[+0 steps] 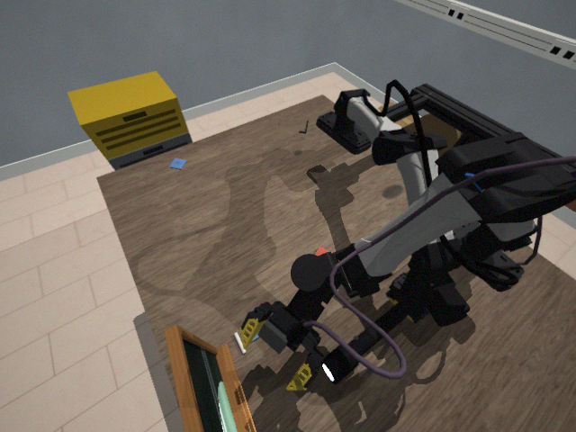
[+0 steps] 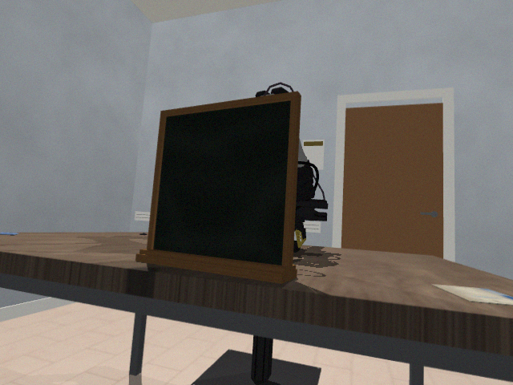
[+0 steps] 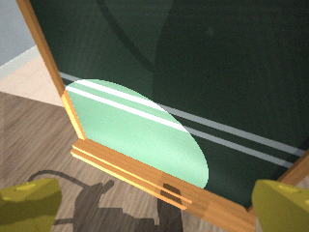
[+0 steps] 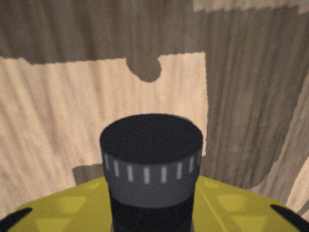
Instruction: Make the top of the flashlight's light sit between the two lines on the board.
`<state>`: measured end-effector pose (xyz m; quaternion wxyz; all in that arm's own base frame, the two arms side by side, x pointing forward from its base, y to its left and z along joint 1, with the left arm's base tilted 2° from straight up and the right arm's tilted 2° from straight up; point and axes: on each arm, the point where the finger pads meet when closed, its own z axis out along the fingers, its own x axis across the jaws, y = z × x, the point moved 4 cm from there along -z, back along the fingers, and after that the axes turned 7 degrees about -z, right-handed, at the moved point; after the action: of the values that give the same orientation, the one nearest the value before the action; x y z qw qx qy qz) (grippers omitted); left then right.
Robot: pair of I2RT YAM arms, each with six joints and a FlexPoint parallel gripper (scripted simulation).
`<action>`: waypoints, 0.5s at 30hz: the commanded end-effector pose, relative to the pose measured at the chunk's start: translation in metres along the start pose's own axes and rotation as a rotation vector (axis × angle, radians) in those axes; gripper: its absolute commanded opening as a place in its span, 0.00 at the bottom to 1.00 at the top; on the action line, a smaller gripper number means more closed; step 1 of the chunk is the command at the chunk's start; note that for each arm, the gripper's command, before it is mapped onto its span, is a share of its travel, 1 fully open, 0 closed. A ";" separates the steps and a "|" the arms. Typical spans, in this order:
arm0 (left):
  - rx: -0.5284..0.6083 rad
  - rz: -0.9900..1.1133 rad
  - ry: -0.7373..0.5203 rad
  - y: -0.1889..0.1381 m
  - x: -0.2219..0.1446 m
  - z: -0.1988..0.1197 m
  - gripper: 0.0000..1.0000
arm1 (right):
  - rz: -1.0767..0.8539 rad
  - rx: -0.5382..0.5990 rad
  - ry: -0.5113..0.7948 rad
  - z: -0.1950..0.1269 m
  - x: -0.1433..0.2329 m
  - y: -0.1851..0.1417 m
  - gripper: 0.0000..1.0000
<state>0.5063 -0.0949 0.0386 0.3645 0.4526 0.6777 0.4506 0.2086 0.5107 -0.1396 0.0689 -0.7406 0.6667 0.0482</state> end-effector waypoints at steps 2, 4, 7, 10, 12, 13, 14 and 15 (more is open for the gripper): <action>-0.041 -0.034 0.000 0.020 -0.001 -0.004 1.00 | -0.020 0.019 -0.067 -0.019 -0.021 -0.001 0.30; -0.043 -0.035 -0.001 0.021 -0.001 -0.004 1.00 | -0.020 0.019 -0.067 -0.019 -0.021 -0.001 0.30; -0.045 -0.037 -0.002 0.022 -0.002 -0.004 1.00 | -0.020 0.019 -0.067 -0.019 -0.021 -0.001 0.30; -0.048 -0.039 -0.003 0.023 -0.002 -0.005 1.00 | -0.020 0.019 -0.067 -0.019 -0.021 -0.001 0.30; -0.049 -0.040 -0.004 0.024 -0.002 -0.005 1.00 | -0.020 0.019 -0.067 -0.019 -0.021 -0.001 0.30; -0.049 -0.040 -0.004 0.024 -0.002 -0.005 1.00 | -0.020 0.019 -0.067 -0.019 -0.021 -0.001 0.30; -0.049 -0.040 -0.004 0.024 -0.002 -0.005 1.00 | -0.020 0.019 -0.067 -0.019 -0.021 -0.001 0.30; -0.051 -0.041 -0.005 0.025 -0.002 -0.005 1.00 | -0.020 0.019 -0.067 -0.019 -0.021 -0.001 0.30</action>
<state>0.5062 -0.0948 0.0385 0.3642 0.4527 0.6778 0.4506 0.2086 0.5107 -0.1396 0.0689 -0.7406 0.6667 0.0482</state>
